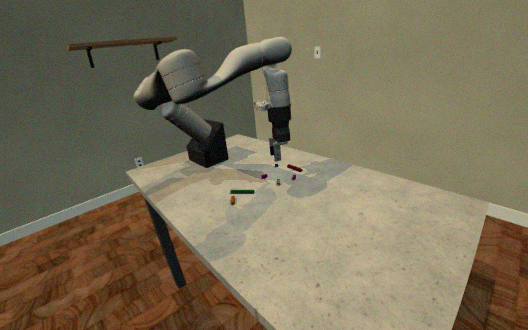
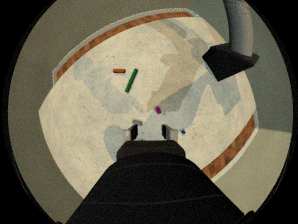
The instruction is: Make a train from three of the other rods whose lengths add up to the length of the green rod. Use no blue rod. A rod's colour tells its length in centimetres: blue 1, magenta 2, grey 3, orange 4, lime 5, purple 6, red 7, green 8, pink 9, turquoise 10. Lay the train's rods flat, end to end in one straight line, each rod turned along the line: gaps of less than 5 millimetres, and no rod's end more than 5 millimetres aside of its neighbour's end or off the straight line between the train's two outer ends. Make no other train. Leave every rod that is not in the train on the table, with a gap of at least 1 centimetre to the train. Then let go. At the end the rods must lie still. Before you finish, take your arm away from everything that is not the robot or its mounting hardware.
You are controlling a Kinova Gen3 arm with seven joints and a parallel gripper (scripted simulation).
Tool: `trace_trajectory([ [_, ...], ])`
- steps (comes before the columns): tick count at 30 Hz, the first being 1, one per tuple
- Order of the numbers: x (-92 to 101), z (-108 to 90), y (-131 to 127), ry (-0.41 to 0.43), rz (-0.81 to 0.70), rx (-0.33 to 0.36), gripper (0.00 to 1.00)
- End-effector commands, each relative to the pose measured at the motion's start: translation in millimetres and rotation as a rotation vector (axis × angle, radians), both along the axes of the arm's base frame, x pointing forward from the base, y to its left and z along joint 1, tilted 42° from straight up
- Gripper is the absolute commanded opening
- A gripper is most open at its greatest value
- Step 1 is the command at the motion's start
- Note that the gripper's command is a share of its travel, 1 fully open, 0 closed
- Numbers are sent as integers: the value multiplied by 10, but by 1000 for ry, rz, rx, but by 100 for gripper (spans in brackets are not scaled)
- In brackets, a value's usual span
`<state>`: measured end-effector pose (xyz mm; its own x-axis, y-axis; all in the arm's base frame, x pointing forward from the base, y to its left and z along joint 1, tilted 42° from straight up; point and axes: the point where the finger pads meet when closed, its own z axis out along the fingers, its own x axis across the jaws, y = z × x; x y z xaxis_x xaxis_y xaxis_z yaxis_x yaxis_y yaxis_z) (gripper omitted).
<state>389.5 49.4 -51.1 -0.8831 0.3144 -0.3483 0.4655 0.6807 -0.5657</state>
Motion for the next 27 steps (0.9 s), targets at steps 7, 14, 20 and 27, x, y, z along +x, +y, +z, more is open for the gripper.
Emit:
trace_trajectory([
  [7, 105, -93, 69, 185, 202, -16, 100],
  [14, 174, -140, 100, 292, 322, -26, 100],
  [20, 249, -196, 137, 409, 452, -37, 100],
  [27, 302, -241, 166, 496, 548, -46, 100],
])
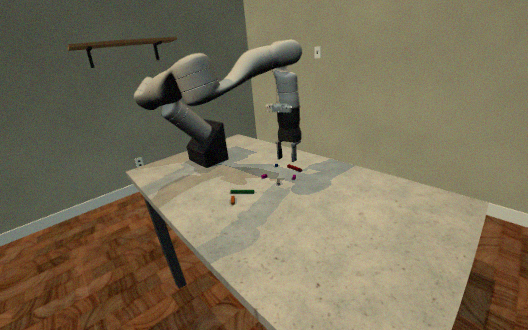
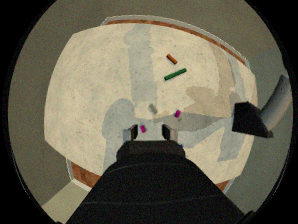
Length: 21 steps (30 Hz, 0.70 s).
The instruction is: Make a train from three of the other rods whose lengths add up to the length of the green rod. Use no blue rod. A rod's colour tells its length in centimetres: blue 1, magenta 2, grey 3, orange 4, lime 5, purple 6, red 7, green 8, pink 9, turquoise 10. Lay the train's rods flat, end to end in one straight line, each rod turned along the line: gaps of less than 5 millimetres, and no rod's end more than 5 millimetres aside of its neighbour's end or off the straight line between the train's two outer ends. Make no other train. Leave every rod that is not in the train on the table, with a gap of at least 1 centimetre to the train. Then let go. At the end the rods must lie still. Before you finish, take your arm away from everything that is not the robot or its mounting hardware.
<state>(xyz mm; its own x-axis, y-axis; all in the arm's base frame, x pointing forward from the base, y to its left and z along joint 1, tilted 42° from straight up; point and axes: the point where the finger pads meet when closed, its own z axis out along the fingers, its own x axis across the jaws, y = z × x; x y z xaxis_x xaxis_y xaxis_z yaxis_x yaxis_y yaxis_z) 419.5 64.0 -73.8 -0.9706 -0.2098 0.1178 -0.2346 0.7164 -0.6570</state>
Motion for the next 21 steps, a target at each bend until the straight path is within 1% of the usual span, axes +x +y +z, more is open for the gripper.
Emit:
trace_trajectory([
  [1, 11, -23, 26, 28, 30, -2, 100],
  [12, 91, -101, 76, 166, 182, -16, 100],
  [21, 119, -133, 96, 219, 240, -21, 100],
])
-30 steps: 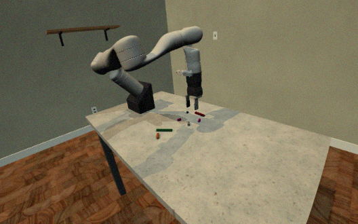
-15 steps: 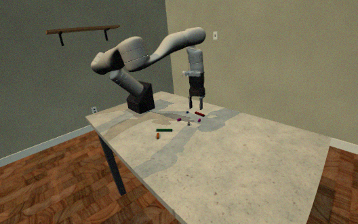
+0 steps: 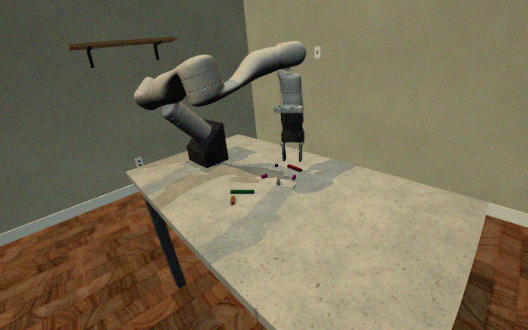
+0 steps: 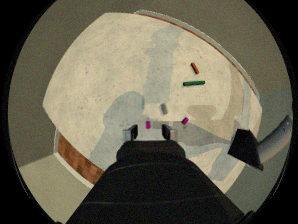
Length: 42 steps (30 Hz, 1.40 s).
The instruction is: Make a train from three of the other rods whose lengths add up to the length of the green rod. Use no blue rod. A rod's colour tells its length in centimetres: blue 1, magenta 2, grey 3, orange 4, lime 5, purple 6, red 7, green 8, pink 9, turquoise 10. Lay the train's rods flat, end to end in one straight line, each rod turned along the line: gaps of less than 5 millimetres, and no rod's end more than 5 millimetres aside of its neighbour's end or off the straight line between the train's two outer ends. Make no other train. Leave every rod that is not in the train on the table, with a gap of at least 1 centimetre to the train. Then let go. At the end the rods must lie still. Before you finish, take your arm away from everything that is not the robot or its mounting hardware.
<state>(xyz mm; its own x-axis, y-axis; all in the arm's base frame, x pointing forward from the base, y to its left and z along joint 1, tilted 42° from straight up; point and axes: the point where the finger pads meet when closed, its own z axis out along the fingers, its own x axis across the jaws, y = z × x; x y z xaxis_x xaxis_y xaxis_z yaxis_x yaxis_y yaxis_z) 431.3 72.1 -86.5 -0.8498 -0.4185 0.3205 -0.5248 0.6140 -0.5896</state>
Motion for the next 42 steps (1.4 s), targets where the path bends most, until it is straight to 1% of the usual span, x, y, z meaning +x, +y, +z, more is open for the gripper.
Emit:
trace_trajectory([
  [1, 5, -9, 17, 11, 13, 0, 100],
  [9, 18, -25, 28, 37, 41, -3, 100],
  [20, 21, -28, 30, 42, 47, -3, 100],
  [21, 21, -28, 30, 42, 47, -3, 54],
  [42, 21, -28, 30, 42, 47, -3, 54],
])
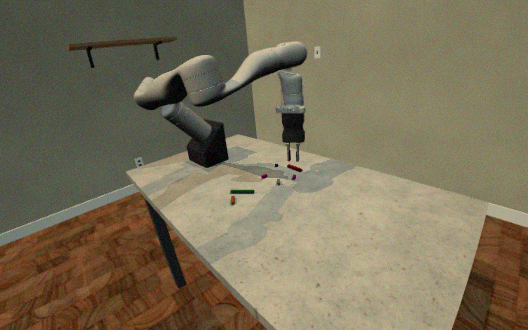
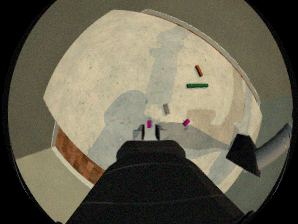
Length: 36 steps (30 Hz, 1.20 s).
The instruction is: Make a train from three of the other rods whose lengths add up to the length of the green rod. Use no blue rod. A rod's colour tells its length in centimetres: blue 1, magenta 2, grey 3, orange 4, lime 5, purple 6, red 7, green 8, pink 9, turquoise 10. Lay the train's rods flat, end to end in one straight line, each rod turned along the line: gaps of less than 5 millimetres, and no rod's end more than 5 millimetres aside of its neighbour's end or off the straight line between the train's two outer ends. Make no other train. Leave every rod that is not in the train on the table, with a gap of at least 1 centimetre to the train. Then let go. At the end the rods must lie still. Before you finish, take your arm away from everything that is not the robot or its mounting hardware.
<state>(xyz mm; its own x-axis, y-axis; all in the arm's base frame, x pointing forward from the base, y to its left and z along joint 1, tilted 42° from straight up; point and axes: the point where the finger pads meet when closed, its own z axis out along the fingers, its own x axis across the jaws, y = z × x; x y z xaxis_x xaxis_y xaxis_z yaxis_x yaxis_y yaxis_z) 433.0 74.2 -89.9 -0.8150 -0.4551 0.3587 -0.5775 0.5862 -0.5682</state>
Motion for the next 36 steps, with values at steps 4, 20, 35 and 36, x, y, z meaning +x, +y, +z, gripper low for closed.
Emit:
trace_trajectory([
  [4, 4, 6, 9, -1, 1, 1, 54],
  [20, 4, 1, 4, -1, 1, 1, 54],
  [35, 11, -87, -75, -1, 1, 1, 54],
  [36, 12, -97, -84, -1, 1, 1, 54],
])
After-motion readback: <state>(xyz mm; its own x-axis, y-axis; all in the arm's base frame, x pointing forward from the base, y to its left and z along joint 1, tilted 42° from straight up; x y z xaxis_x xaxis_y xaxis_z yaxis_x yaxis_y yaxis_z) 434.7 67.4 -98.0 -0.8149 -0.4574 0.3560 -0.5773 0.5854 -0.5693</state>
